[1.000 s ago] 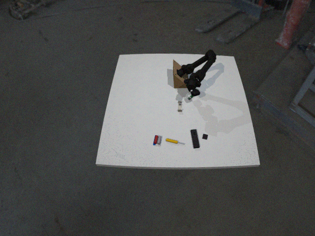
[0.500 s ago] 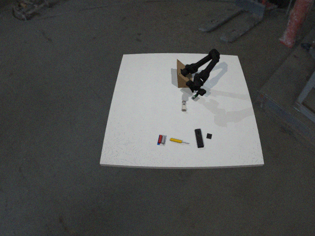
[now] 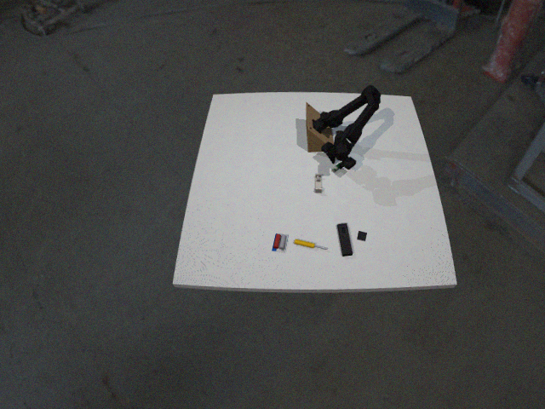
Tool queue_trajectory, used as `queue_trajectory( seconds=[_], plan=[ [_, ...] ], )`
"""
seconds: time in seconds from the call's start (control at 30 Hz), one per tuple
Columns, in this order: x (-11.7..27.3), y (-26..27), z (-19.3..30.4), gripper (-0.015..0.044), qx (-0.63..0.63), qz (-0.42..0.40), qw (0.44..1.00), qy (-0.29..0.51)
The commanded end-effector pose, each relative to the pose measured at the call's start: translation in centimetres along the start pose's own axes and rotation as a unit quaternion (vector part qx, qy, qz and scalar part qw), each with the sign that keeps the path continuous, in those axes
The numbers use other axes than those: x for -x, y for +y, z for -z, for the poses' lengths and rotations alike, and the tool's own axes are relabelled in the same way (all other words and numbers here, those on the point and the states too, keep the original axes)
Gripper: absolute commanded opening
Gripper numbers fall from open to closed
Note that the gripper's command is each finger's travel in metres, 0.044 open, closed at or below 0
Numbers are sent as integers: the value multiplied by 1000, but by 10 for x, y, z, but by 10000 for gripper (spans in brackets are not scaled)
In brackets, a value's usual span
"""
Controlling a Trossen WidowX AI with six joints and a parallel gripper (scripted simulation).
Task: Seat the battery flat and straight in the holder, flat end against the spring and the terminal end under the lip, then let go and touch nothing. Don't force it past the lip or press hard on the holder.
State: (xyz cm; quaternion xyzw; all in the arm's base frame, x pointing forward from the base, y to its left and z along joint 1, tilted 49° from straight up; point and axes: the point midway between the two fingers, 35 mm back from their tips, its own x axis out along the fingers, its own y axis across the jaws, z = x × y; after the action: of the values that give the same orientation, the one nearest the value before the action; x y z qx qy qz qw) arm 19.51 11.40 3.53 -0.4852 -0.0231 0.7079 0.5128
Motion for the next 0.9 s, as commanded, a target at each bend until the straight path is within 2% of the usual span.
queue_trajectory(
  seconds=[0.0,0.4,0.53,0.87],
  plan=[
    [-7,2,-2,233,-4,0,1000,-5],
    [-23,3,-5,233,-4,2,1000,-7],
    [-23,3,-5,128,-4,2,1000,-7],
    [-23,3,-5,71,-4,2,1000,-7]
  ],
)
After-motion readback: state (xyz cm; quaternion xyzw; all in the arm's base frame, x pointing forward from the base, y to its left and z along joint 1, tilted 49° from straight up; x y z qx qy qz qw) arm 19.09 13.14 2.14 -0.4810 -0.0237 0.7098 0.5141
